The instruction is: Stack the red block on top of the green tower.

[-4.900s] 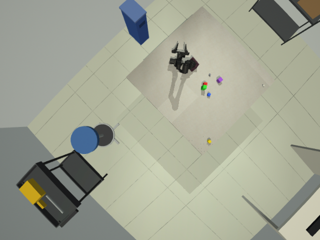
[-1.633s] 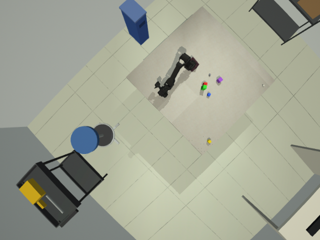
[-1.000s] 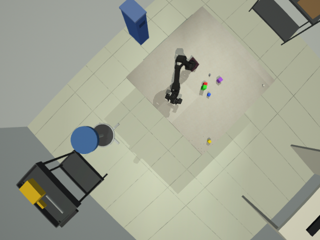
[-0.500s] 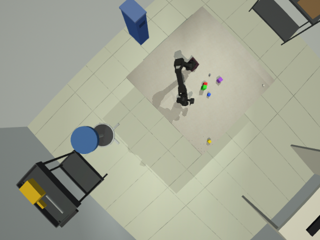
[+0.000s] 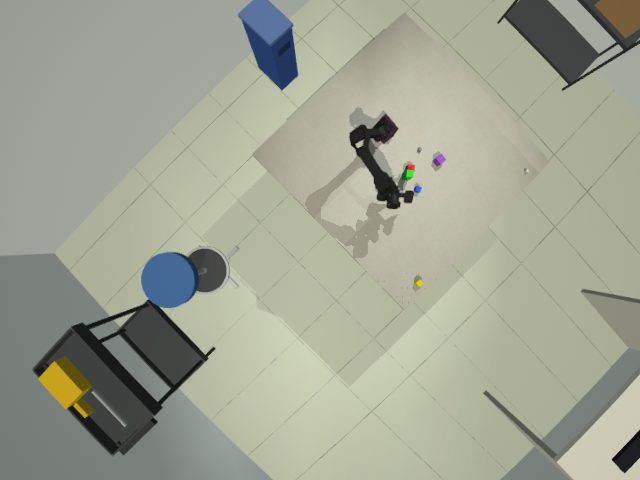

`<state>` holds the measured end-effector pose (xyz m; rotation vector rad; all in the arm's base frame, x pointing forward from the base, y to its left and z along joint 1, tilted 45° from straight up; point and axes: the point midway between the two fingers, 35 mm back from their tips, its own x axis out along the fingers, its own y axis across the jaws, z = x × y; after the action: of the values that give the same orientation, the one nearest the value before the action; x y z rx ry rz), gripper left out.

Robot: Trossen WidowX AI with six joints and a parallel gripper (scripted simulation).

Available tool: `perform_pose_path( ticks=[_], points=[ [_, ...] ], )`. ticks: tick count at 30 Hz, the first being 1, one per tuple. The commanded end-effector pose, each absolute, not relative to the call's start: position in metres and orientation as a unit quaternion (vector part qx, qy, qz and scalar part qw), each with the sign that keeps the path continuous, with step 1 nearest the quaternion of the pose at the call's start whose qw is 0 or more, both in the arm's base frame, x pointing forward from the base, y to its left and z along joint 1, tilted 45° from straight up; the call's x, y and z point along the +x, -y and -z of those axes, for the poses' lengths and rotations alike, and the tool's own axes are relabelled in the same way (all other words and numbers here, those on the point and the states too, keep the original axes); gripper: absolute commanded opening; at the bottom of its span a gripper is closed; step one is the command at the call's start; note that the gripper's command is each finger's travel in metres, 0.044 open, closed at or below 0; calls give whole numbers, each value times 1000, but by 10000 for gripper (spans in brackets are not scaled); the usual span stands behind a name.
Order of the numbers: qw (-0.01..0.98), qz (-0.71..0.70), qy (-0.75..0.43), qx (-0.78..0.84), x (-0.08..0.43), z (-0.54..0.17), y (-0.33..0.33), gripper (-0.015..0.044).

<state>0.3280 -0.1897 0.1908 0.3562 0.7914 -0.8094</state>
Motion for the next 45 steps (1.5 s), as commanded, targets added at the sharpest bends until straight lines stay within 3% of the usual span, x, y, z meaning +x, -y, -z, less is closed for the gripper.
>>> perform_pose_path(
  ticks=[1, 19, 33, 45],
  points=[
    [819, 379, -389, 185, 339, -181, 166, 440],
    [748, 421, -480, 182, 342, -125, 36, 440],
    [674, 553, -485, 61, 277, -90, -4, 440],
    [674, 555, -484, 59, 276, -79, 6, 440]
  ],
)
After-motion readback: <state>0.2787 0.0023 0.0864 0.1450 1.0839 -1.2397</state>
